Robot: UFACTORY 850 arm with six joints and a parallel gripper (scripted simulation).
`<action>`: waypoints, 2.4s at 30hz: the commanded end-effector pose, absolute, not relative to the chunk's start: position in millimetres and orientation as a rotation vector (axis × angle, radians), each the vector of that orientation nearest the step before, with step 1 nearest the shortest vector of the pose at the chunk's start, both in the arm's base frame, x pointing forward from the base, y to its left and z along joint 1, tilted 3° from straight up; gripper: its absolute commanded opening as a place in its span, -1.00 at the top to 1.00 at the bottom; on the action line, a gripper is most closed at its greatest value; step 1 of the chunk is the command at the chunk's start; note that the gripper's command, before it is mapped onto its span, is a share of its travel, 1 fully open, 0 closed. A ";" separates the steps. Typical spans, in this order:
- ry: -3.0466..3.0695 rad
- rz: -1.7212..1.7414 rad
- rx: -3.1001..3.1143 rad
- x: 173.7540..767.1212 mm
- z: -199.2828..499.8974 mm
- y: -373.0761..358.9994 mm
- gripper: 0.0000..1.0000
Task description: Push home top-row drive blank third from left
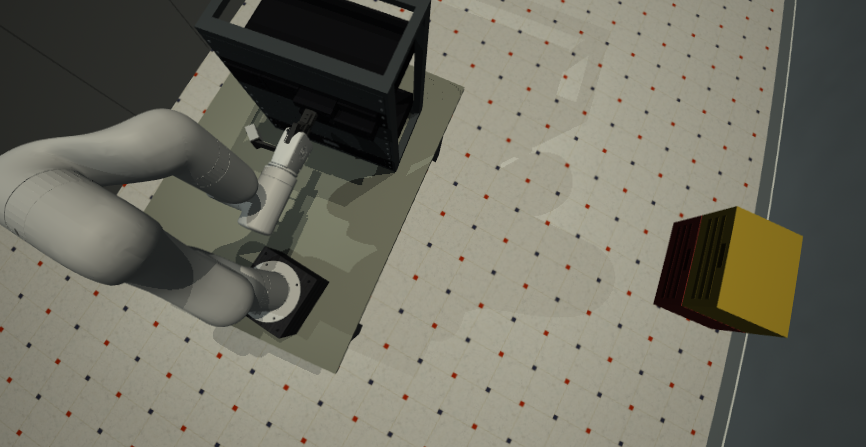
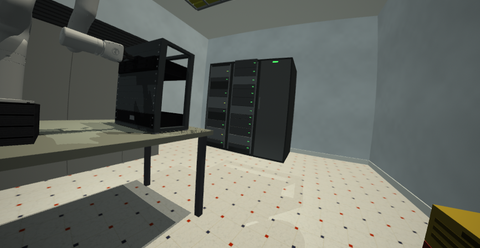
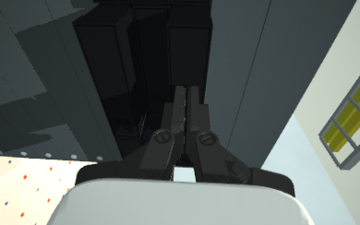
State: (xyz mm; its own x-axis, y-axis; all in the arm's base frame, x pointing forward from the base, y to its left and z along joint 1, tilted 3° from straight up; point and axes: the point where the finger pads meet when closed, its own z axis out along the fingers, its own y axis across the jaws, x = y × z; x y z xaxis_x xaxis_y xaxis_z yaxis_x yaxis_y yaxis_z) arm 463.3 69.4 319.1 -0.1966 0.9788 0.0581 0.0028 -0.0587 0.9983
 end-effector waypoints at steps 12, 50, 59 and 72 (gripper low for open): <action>1.322 1.401 1.149 471.6 319.8 71.1 1.00; 1.322 1.401 1.149 491.2 320.0 75.0 1.00; 1.322 1.401 1.149 493.9 320.1 75.5 1.00; 1.322 1.401 1.149 495.3 320.2 75.8 1.00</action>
